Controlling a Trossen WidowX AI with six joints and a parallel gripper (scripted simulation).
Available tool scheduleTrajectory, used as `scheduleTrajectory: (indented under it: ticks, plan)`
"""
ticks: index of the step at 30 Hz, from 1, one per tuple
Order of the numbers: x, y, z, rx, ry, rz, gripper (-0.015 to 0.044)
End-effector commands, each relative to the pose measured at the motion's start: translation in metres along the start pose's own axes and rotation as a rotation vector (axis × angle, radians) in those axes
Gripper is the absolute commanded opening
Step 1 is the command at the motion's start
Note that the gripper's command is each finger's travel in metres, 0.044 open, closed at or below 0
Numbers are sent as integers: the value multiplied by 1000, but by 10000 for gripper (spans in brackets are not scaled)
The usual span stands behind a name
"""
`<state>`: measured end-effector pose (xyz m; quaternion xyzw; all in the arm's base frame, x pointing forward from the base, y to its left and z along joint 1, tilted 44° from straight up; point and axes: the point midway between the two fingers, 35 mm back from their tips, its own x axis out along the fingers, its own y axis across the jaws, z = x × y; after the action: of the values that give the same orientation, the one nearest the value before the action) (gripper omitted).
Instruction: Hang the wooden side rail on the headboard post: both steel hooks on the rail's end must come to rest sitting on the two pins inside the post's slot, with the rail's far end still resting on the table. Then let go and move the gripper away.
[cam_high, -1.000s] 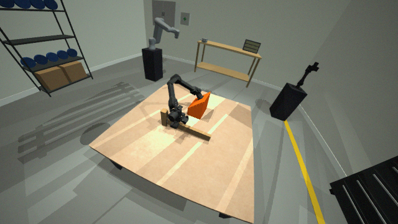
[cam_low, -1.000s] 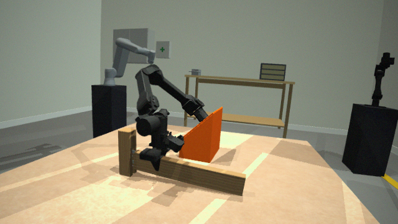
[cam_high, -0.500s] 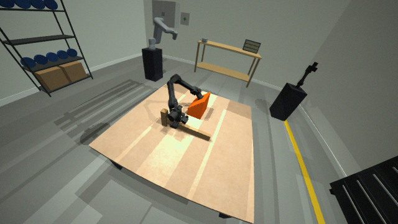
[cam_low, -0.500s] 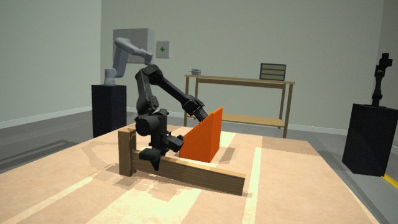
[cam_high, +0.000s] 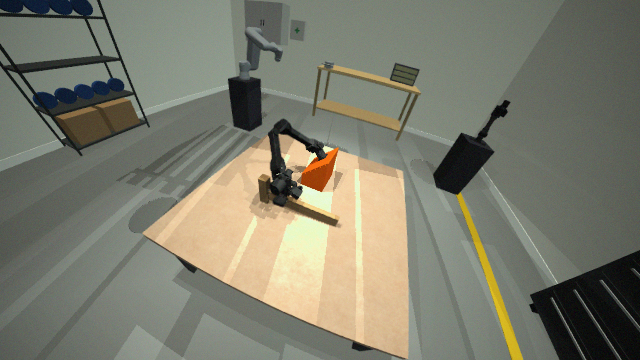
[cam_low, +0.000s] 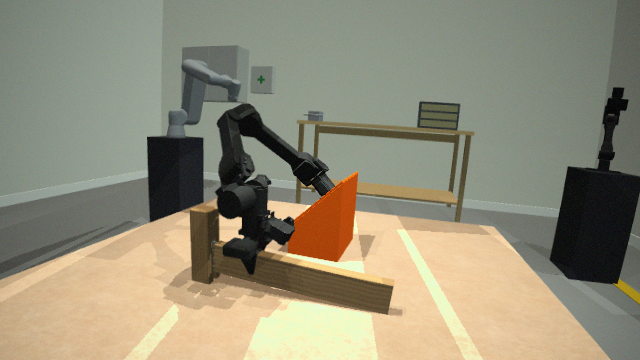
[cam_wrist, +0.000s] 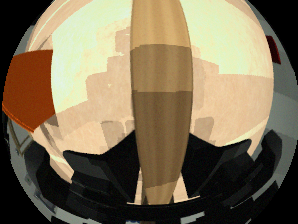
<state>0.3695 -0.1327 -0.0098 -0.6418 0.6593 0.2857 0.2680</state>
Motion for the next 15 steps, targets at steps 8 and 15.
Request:
scheduleTrajectory:
  ticks: [8, 15]
  plan:
    - [-5, -5, -2, -2, 2, -14, 0]
    - [-5, -4, -3, -2, 2, -14, 0]
